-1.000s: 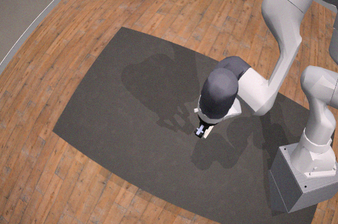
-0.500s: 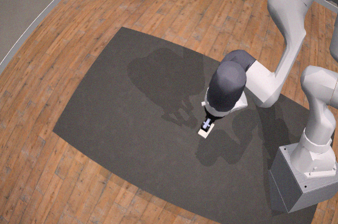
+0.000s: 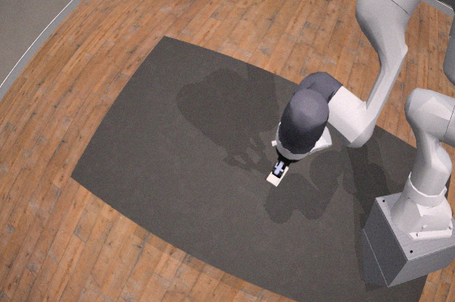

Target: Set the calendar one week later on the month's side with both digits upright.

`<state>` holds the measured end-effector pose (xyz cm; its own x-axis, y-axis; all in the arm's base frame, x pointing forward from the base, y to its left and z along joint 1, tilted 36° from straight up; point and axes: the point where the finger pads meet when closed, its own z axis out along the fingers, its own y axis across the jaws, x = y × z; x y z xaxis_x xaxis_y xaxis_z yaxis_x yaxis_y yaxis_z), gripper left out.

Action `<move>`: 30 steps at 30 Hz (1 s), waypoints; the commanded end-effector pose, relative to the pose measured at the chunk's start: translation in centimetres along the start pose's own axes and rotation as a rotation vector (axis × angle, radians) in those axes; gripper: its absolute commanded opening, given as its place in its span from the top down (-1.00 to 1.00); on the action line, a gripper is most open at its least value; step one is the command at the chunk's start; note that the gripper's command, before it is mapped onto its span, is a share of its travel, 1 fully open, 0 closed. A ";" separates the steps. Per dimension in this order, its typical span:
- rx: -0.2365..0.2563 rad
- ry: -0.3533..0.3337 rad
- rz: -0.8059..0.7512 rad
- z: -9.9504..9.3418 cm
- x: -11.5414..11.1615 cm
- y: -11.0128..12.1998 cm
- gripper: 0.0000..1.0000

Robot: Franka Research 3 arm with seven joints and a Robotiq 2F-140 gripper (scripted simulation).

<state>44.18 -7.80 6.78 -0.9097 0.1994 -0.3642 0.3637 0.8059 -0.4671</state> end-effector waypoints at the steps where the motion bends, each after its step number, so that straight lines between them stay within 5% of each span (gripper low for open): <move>1: -0.019 -0.007 0.008 1.1 -0.3 0.6 0.68; 15: -0.019 -0.007 0.008 4.1 -0.3 0.7 0.68; 30: -0.019 -0.007 0.008 4.4 -0.3 0.7 0.68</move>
<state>45.40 -9.94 3.08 -0.9087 0.1987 -0.3671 0.3620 0.8129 -0.4562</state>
